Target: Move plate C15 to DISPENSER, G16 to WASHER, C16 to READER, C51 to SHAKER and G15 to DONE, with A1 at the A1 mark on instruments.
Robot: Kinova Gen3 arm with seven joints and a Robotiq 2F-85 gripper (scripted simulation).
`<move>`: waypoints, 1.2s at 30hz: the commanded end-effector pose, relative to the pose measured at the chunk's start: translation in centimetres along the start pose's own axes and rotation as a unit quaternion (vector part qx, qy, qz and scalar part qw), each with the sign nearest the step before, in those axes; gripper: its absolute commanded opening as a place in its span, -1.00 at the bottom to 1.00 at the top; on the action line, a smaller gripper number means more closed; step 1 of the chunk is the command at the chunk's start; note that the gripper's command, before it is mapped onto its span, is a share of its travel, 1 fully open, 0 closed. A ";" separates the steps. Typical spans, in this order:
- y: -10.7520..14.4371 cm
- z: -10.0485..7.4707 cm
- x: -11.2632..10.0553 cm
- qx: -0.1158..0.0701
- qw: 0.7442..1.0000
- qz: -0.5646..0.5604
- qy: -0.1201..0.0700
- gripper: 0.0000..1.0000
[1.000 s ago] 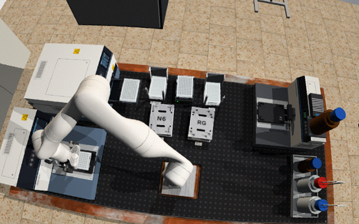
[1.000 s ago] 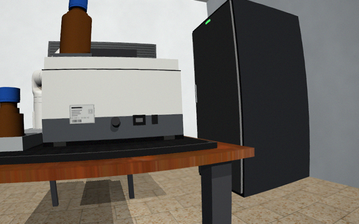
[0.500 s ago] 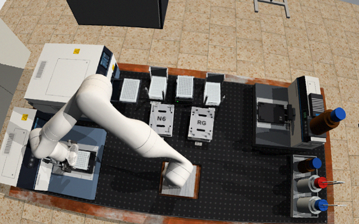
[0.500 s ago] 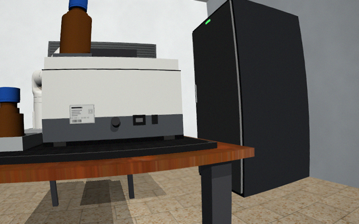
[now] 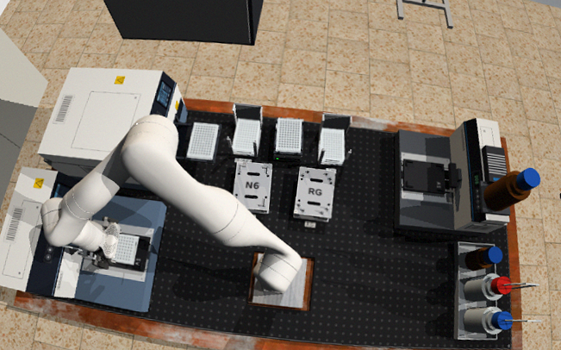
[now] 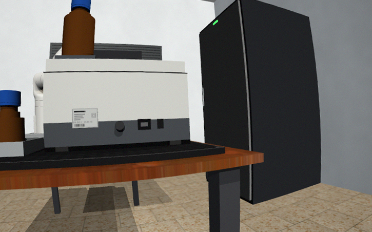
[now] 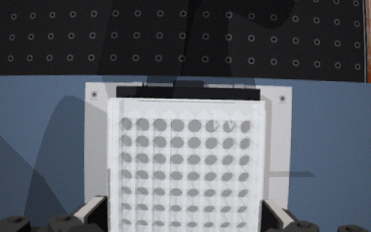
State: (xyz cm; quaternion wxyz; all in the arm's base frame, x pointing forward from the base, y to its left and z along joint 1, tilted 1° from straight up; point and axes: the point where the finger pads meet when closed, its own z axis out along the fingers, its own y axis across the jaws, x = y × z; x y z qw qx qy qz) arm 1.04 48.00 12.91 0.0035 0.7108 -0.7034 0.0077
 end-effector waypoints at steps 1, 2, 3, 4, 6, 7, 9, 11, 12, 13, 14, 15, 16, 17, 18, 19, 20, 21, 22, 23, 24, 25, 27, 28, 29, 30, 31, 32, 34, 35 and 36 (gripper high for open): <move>0.0 -0.4 0.0 0.000 1.000 0.000 -0.001 0.88; 0.0 -0.4 0.0 0.000 1.000 0.000 -0.001 0.88; 0.0 -0.5 0.0 0.000 1.000 0.000 -0.001 0.88; 0.0 -0.7 0.0 0.000 1.000 0.000 -0.001 0.88; 0.0 -0.9 0.0 0.000 1.000 0.000 -0.001 0.88; 0.0 -1.1 0.0 0.000 1.000 0.000 -0.001 0.88; 0.0 -1.3 0.0 0.000 1.000 0.000 -0.001 0.88; 0.0 -1.6 0.0 0.000 1.000 0.000 -0.001 0.88; 0.0 -1.7 0.0 0.000 1.000 0.000 -0.001 0.88; 0.0 -1.9 0.0 0.000 1.000 0.000 -0.001 0.88; 0.0 -2.0 0.0 0.000 1.000 0.000 -0.001 0.88; 0.0 -2.1 0.0 0.000 1.000 0.000 -0.001 0.88; 0.0 -2.3 0.0 0.000 1.000 0.000 -0.001 0.88; 0.0 -2.4 0.0 0.000 1.000 0.000 -0.001 0.88; 0.0 -2.4 0.0 0.000 1.000 0.000 -0.001 0.88; 0.0 -2.4 0.0 0.000 1.000 0.000 -0.001 0.88; 0.0 -2.5 0.0 0.000 1.000 0.000 -0.001 0.88; 0.0 -2.7 0.0 0.000 1.000 0.000 -0.001 0.88; 0.0 -2.8 0.0 0.000 1.000 0.000 -0.001 0.88; 0.0 -2.9 0.0 0.000 1.000 0.000 -0.001 0.88; 0.0 -3.1 0.0 0.000 1.000 0.000 -0.001 0.88; 0.0 -3.2 0.0 0.000 1.000 0.000 -0.001 0.88; 0.0 -3.5 0.0 0.000 1.000 0.000 -0.001 0.88; 0.0 -3.6 0.0 0.000 1.000 0.000 -0.001 0.88; 0.0 -3.7 0.0 0.000 1.000 0.000 -0.001 0.88; 0.0 -3.9 0.0 0.000 1.000 0.000 -0.001 0.88; 0.0 -4.0 0.0 0.000 1.000 0.000 -0.001 0.88; 0.0 -4.1 0.0 0.000 1.000 0.000 -0.001 0.88; 0.0 -4.4 0.0 0.000 1.000 0.000 -0.001 0.88; 0.0 -4.4 0.0 0.000 1.000 0.000 -0.001 0.88; 0.0 -4.4 0.0 0.000 1.000 0.000 -0.001 0.88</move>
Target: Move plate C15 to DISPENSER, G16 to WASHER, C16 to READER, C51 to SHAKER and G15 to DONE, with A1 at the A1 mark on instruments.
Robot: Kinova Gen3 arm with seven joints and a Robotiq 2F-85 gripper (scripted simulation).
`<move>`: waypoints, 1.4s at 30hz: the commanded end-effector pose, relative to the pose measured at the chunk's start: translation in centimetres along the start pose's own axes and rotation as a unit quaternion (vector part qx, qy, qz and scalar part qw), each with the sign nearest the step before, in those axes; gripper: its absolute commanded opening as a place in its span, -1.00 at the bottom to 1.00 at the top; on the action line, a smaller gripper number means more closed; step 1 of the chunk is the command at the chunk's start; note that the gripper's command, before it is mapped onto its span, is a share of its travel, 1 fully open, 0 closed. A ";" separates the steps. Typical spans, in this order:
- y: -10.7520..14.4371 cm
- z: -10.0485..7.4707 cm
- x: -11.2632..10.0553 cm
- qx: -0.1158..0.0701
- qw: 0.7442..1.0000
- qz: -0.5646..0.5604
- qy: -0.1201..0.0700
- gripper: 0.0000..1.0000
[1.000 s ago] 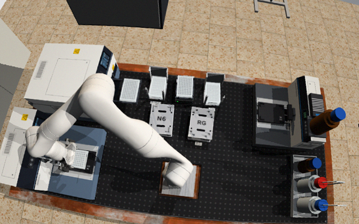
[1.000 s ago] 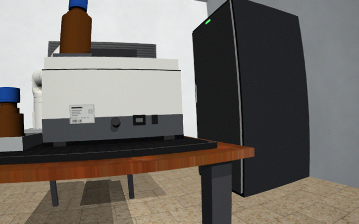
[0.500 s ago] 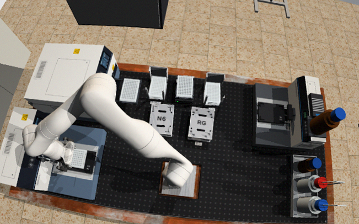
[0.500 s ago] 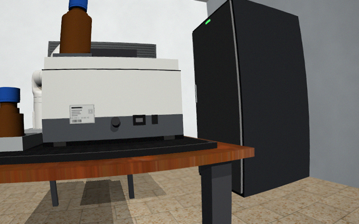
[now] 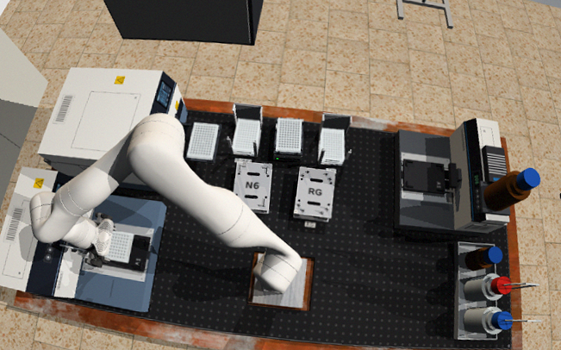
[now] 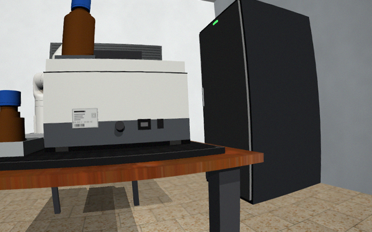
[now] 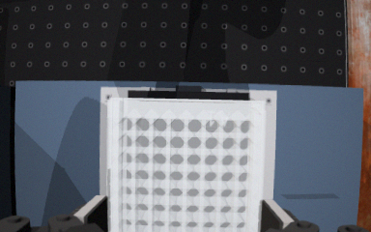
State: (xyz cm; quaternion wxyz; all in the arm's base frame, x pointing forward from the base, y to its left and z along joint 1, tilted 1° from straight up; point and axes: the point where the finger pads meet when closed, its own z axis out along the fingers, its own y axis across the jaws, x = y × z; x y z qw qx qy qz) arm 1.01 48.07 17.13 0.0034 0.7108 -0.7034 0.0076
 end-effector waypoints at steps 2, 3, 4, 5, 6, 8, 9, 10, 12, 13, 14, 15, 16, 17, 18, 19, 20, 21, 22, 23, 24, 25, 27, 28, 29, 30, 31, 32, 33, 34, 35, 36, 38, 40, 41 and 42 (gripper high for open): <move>0.0 -0.4 0.0 0.000 1.000 0.000 -0.001 0.88; 0.0 -0.6 0.0 0.000 1.000 0.000 -0.001 0.88; 0.0 -0.7 0.0 0.000 1.000 0.000 -0.001 0.88; 0.0 -0.8 0.0 0.000 1.000 0.000 -0.001 0.88; 0.0 -1.0 0.0 0.000 1.000 0.000 -0.001 0.88; 0.0 -1.2 0.0 0.000 1.000 0.000 -0.001 0.88; 0.0 -1.4 0.0 0.000 1.000 0.000 -0.001 0.88; 0.0 -1.5 0.0 0.000 1.000 0.000 -0.001 0.88; 0.0 -1.5 0.0 0.000 1.000 0.000 -0.001 0.88; 0.0 -1.5 0.0 0.000 1.000 0.000 -0.001 0.88; 0.0 -1.5 0.0 0.000 1.000 0.000 -0.001 0.88; 0.0 -1.5 0.0 0.000 1.000 0.000 -0.001 0.88; 0.0 -1.5 0.0 0.000 1.000 0.000 -0.001 0.88; 0.0 -1.5 0.0 0.000 1.000 0.000 -0.001 0.88; 0.0 -1.5 0.0 0.000 1.000 0.000 -0.001 0.88; 0.0 -1.5 0.0 0.000 1.000 0.000 -0.001 0.88; 0.0 -1.5 0.3 0.000 1.000 0.000 -0.001 0.88; 0.0 -1.5 0.6 0.000 1.000 0.000 -0.001 0.88; 0.0 -1.5 1.0 0.000 1.000 0.000 -0.001 0.88; 0.0 -1.5 1.3 0.000 1.000 0.000 -0.001 0.88; 0.0 -1.5 1.6 0.000 1.000 0.000 -0.001 0.88; -0.1 -1.5 2.0 0.000 1.000 0.000 -0.001 0.88; -0.1 -1.5 2.6 0.000 1.000 0.000 -0.001 0.88; -0.1 -1.5 3.0 0.000 1.000 0.000 -0.001 0.88; -0.1 -1.5 3.3 0.000 1.000 0.000 -0.001 0.88; -0.1 -1.5 3.6 0.000 1.000 0.000 -0.001 0.88; -0.1 -1.5 4.0 0.000 1.000 0.000 -0.001 0.88; -0.1 -1.5 4.3 0.000 1.000 0.000 -0.001 0.88; -0.1 -1.5 4.3 0.000 1.000 0.000 -0.001 0.88; -0.1 -1.5 4.3 0.000 1.000 0.000 -0.001 0.88; -0.1 -1.5 4.6 0.000 1.000 0.000 -0.001 0.88; -0.2 -1.5 5.0 0.000 1.000 0.000 -0.001 0.88; -0.2 -1.5 5.6 0.000 1.000 0.000 -0.001 0.88; -0.2 -1.5 6.3 0.000 1.000 0.001 -0.001 0.88; -0.2 -1.5 6.6 0.000 1.000 0.001 -0.001 0.88; -0.2 -1.5 7.0 0.000 1.000 0.001 -0.001 0.88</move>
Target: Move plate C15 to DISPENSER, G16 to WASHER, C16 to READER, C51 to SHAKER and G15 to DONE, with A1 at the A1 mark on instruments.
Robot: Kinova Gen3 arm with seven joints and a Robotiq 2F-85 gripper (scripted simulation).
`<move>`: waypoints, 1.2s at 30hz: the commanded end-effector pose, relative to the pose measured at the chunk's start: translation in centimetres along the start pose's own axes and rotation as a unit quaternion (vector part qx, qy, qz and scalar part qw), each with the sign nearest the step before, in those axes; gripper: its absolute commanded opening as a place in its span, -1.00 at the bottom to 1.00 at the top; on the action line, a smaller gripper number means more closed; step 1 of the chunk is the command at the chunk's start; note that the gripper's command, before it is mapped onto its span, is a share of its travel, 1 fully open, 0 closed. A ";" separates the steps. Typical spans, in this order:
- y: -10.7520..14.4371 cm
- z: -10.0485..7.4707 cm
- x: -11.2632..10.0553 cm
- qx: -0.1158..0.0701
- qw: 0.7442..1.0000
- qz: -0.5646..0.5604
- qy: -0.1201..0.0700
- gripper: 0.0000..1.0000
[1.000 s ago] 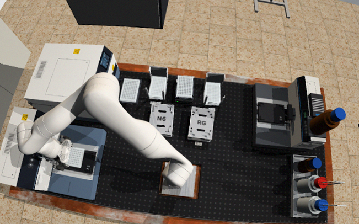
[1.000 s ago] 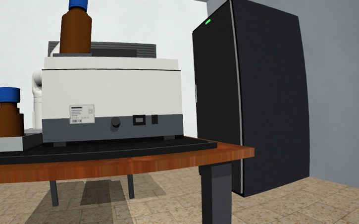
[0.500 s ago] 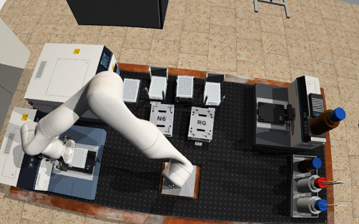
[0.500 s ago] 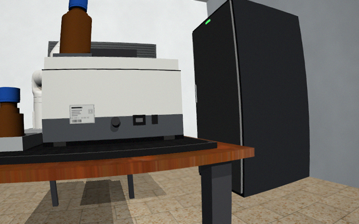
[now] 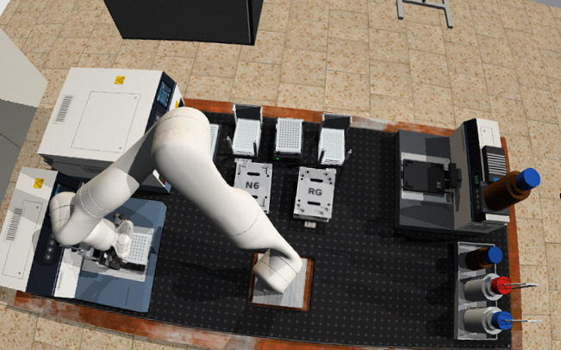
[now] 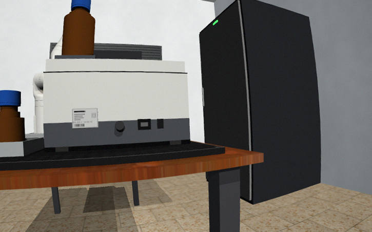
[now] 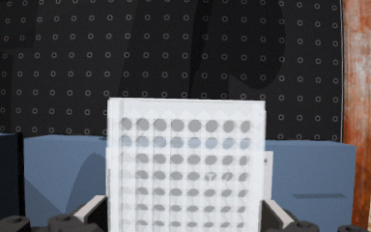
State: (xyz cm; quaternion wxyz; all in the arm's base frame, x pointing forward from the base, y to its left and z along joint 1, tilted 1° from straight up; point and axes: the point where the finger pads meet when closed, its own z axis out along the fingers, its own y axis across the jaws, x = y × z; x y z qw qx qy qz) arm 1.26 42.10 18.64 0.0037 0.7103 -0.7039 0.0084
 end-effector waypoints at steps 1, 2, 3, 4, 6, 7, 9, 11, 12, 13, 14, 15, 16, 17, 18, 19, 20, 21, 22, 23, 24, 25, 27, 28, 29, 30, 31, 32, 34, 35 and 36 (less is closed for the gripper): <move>0.0 -0.1 1.3 0.000 1.000 0.000 -0.001 0.88; 0.0 -0.1 1.6 0.000 1.000 0.000 -0.001 0.88; -0.1 -0.1 2.0 0.000 1.000 0.000 -0.001 0.88; -0.1 -0.1 2.3 0.000 1.000 0.000 -0.001 0.88; -0.1 -0.1 3.0 0.000 1.000 0.000 -0.001 0.88; -0.1 -0.1 3.3 0.000 1.000 0.000 -0.001 0.88; -0.1 -0.1 3.3 0.000 1.000 0.000 -0.001 0.88; -0.1 -0.1 4.0 0.000 1.000 0.000 -0.001 0.88; -0.1 -0.1 4.3 0.000 1.000 0.000 -0.001 0.88; -0.1 -0.1 4.6 0.000 1.000 0.000 -0.001 0.88; -0.2 -0.1 5.0 0.000 1.000 0.000 -0.001 0.88; -0.2 -0.1 5.3 0.000 1.000 0.000 -0.001 0.88; -0.2 -0.1 5.5 0.000 1.000 0.000 -0.001 0.88; -0.2 -0.1 5.8 0.000 1.000 0.000 -0.001 0.88; -0.2 -0.1 6.2 0.000 1.000 0.000 -0.001 0.88; -0.3 -0.1 6.5 0.000 1.000 0.000 -0.001 0.88; -0.3 -0.1 6.8 0.000 1.000 0.000 -0.001 0.88; -0.3 -0.1 7.2 0.000 1.000 0.000 -0.001 0.88; -0.4 -0.1 7.5 0.000 1.000 0.000 -0.001 0.88; -0.4 -0.1 7.8 0.000 1.000 0.000 -0.001 0.88; -0.4 0.0 8.1 0.000 1.000 0.000 -0.001 0.88; -0.4 0.0 8.1 0.000 1.000 0.000 -0.001 0.88; -0.5 -0.1 8.5 0.000 1.000 0.000 -0.001 0.88; -0.5 0.0 8.8 0.000 1.000 0.000 -0.001 0.88; -0.5 0.0 9.1 0.000 1.000 0.000 -0.001 0.88; -0.5 0.0 9.5 0.000 1.000 0.000 -0.001 0.88; -0.6 0.0 9.8 0.000 1.000 0.000 -0.001 0.88; -0.6 0.0 10.1 0.000 1.000 0.000 -0.001 0.88; -0.7 0.0 10.8 0.000 1.000 0.000 -0.001 0.88; -0.7 0.0 11.1 0.000 1.000 0.000 -0.001 0.88; -1.0 0.0 11.3 0.000 1.000 0.001 -0.001 0.88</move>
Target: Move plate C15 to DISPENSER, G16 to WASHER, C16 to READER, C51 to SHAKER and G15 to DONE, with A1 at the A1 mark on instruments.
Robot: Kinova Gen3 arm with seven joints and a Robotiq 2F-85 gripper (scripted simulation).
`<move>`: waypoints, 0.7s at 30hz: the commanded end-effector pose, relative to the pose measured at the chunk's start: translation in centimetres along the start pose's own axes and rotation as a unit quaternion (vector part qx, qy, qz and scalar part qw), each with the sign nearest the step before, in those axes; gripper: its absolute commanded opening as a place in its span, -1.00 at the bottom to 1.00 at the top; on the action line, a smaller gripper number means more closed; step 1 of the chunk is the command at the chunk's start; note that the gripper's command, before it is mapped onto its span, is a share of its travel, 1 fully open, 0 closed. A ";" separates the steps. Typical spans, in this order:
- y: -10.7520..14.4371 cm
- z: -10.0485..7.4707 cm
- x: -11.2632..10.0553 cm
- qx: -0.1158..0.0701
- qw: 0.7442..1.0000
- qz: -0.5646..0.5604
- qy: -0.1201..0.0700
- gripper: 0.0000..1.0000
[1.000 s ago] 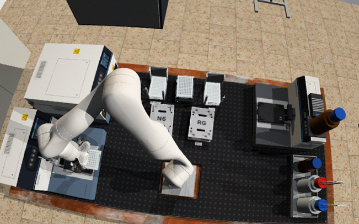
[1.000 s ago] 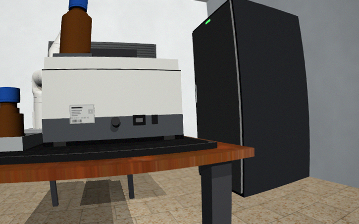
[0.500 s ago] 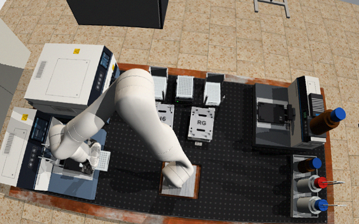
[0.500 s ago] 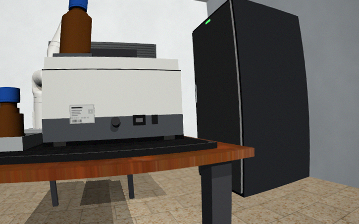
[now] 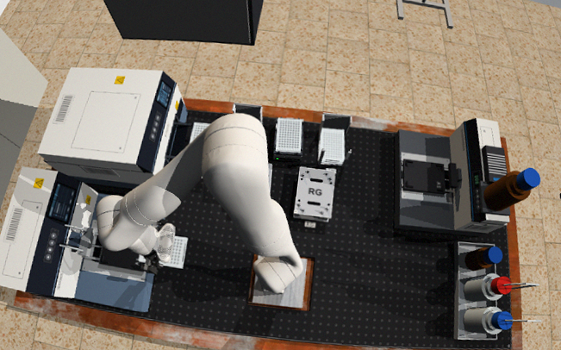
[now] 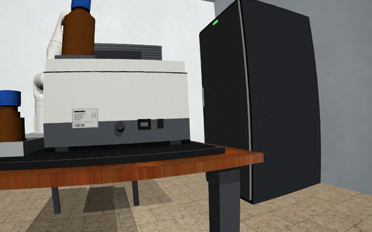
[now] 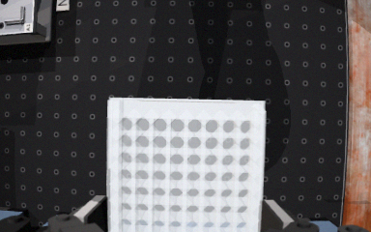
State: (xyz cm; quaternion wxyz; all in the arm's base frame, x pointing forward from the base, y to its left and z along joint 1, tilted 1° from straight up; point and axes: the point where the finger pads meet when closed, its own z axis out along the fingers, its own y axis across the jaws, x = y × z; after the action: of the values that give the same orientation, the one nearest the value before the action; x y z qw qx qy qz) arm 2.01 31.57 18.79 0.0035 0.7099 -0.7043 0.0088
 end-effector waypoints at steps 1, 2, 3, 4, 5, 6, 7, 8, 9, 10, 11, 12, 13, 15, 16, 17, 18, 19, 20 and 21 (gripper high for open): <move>-0.7 -0.1 0.9 -0.001 1.000 0.000 -0.001 0.88; -1.0 -0.1 1.0 -0.001 1.000 0.000 -0.001 0.88; -1.3 -0.1 1.2 -0.001 1.000 0.000 -0.001 0.88; -1.6 -0.1 1.3 -0.001 1.000 0.000 -0.001 0.88; -1.9 -0.1 1.5 -0.001 1.000 0.000 -0.001 0.88; -1.9 -0.1 1.5 -0.001 1.000 0.000 -0.001 0.88; -1.9 -0.1 1.5 -0.001 1.000 0.000 -0.001 0.88; -2.2 -0.1 1.6 -0.001 1.000 0.000 -0.001 0.88; -2.5 -0.1 1.7 -0.001 1.000 0.000 -0.001 0.88; -2.8 -0.1 1.9 -0.001 1.000 0.000 -0.001 0.88; -3.1 -0.1 2.0 -0.001 1.000 0.000 -0.001 0.88; -3.4 -0.1 2.2 -0.001 1.000 0.000 -0.001 0.88; -3.7 -0.1 2.3 -0.001 1.000 0.000 -0.001 0.88; -4.3 -0.1 2.6 -0.001 1.000 0.000 -0.001 0.88; -4.6 -0.1 2.7 -0.001 1.000 0.000 -0.001 0.88; -4.9 -0.1 2.9 -0.001 1.000 0.000 -0.001 0.88; -5.2 -0.1 3.0 -0.001 1.000 0.000 -0.001 0.88; -5.2 -0.1 3.1 -0.001 1.000 0.000 -0.001 0.88; -5.5 -0.1 3.2 -0.001 1.000 0.000 -0.001 0.88; -5.8 -0.1 3.3 -0.001 1.000 0.000 -0.001 0.88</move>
State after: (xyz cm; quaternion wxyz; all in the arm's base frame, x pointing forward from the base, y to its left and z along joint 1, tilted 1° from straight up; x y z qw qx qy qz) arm 7.06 28.60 18.90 0.0033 0.7095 -0.7046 0.0086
